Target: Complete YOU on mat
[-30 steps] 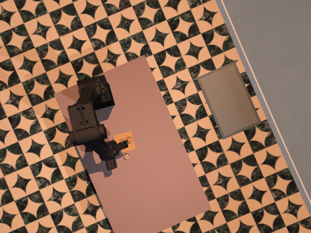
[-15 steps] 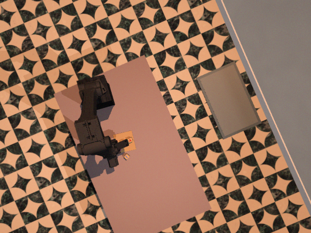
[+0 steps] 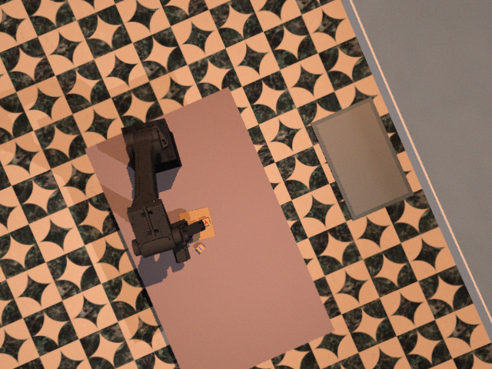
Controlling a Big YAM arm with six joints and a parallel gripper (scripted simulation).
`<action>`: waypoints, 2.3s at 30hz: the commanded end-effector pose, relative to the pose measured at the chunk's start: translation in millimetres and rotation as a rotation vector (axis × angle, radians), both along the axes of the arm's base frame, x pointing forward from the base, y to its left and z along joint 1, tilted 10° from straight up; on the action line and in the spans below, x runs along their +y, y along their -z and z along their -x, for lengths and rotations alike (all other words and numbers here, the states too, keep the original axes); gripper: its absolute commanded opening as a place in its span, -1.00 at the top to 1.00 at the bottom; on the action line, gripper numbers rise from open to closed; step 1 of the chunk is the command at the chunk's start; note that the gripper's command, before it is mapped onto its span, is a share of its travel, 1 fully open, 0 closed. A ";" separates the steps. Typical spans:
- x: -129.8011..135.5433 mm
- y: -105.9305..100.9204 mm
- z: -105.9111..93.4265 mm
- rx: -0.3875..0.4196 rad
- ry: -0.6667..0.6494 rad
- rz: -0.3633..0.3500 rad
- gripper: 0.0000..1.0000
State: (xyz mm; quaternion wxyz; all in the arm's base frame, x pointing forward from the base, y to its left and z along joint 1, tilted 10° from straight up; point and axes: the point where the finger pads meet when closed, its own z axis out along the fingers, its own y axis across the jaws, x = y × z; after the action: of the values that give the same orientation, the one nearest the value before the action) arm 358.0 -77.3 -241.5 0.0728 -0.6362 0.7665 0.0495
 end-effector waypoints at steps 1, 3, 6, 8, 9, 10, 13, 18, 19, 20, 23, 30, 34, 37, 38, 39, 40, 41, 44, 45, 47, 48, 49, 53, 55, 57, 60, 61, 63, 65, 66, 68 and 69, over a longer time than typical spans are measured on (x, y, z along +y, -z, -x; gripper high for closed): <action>3.5 -6.1 -9.2 -0.026 0.004 0.004 0.51; 1.6 -11.1 -15.8 -0.037 0.004 0.008 0.51; 2.4 -8.0 -13.2 -0.030 0.004 0.006 0.51; 2.5 -7.6 -12.8 -0.029 0.004 0.005 0.51; 2.5 -7.6 -12.8 -0.029 0.004 0.005 0.51; 2.5 -7.6 -12.8 -0.029 0.004 0.005 0.51; 2.5 -7.6 -12.8 -0.029 0.004 0.005 0.51; 2.5 -7.6 -12.8 -0.029 0.004 0.005 0.51; 2.5 -7.6 -12.8 -0.029 0.004 0.005 0.51; 2.5 -7.6 -12.8 -0.029 0.004 0.005 0.51; 2.5 -7.6 -12.9 -0.029 0.004 0.005 0.51; 2.5 -8.3 -15.0 -0.030 0.004 0.005 0.51; 2.6 -9.6 -18.6 -0.031 0.004 0.006 0.51; 3.4 -10.1 -18.8 -0.028 0.004 0.005 0.51; 3.5 -10.3 -18.8 -0.027 0.004 0.005 0.51; 3.7 -10.4 -18.8 -0.027 0.004 0.004 0.51; 3.7 -10.4 -18.9 -0.027 0.004 0.004 0.51; 3.9 -10.4 -18.5 -0.026 0.004 0.004 0.51; 4.0 -10.0 -14.4 -0.020 0.007 0.003 0.51; 4.0 -9.9 -14.3 -0.020 0.007 0.002 0.51; 4.0 -9.9 -14.6 -0.021 0.007 0.003 0.51; 3.9 -9.9 -14.8 -0.022 0.007 0.003 0.51; 3.9 -9.9 -14.8 -0.022 0.007 0.003 0.51; 3.9 -9.9 -14.8 -0.022 0.007 0.003 0.51; 3.9 -9.7 -14.7 -0.021 0.007 0.003 0.51; 4.1 -8.9 -14.4 -0.021 0.007 0.003 0.51; 4.3 -8.2 -14.2 -0.020 0.006 0.003 0.51; 4.5 -7.1 -13.8 -0.019 0.006 0.002 0.51; 5.2 -4.3 -12.8 -0.016 0.005 0.001 0.51; 6.1 -0.6 -11.4 -0.012 0.004 0.000 0.51; 6.3 1.3 -10.6 -0.010 0.004 0.000 0.51; 6.1 2.1 -11.8 -0.015 0.004 0.001 0.51; 5.6 0.5 -13.9 -0.021 0.004 0.003 0.51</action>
State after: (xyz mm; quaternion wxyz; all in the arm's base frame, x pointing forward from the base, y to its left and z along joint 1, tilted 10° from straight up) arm 358.6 -74.0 -243.3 0.0717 -0.6351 0.7674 0.0510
